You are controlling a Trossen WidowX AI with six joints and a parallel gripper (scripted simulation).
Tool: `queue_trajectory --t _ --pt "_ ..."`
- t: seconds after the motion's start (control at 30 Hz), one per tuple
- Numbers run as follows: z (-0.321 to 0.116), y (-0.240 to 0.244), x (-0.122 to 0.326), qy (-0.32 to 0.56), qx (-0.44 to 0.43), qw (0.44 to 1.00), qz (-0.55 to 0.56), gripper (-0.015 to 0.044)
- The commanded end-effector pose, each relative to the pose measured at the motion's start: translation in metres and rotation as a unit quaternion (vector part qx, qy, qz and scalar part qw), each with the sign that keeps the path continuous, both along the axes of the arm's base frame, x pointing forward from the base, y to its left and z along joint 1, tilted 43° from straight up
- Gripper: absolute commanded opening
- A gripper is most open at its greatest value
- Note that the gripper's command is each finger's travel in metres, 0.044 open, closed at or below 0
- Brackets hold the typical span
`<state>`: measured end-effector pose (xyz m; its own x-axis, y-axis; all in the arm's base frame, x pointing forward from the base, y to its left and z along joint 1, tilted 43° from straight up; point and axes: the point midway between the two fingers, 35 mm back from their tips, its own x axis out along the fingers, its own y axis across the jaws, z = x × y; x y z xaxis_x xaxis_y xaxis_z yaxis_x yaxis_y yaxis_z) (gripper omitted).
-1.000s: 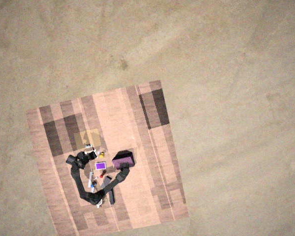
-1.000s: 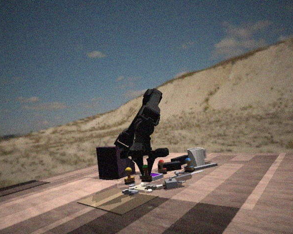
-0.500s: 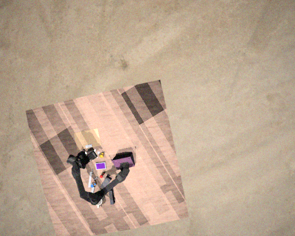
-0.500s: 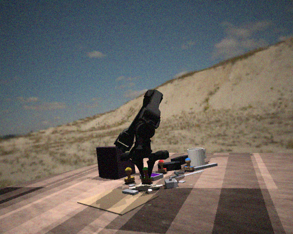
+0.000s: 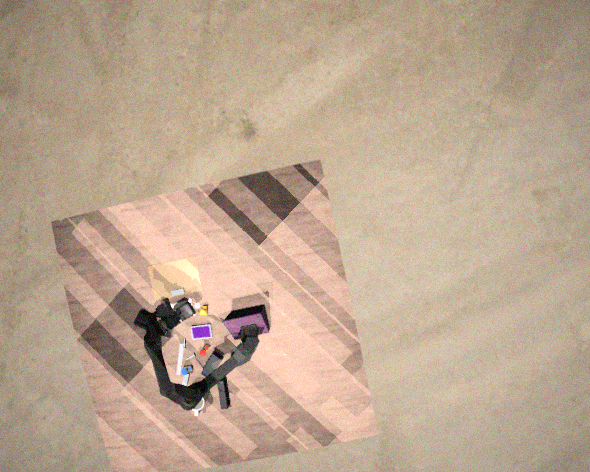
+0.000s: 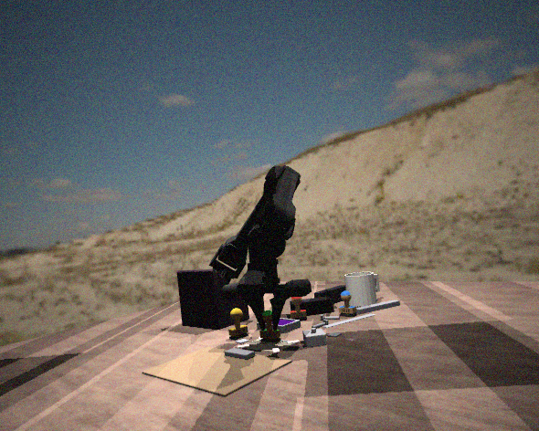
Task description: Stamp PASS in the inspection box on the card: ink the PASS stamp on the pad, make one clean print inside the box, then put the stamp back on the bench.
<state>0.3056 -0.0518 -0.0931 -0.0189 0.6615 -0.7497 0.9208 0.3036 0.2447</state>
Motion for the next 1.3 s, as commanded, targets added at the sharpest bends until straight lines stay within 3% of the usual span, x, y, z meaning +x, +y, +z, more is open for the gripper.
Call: queue_trajectory --t 0.0,1.27 --pt "-0.0007 0.0009 0.0003 0.000 0.001 1.000 -0.002 0.0000" --pt "-0.0037 0.0036 0.0002 0.000 0.001 1.000 -0.002 0.0000"
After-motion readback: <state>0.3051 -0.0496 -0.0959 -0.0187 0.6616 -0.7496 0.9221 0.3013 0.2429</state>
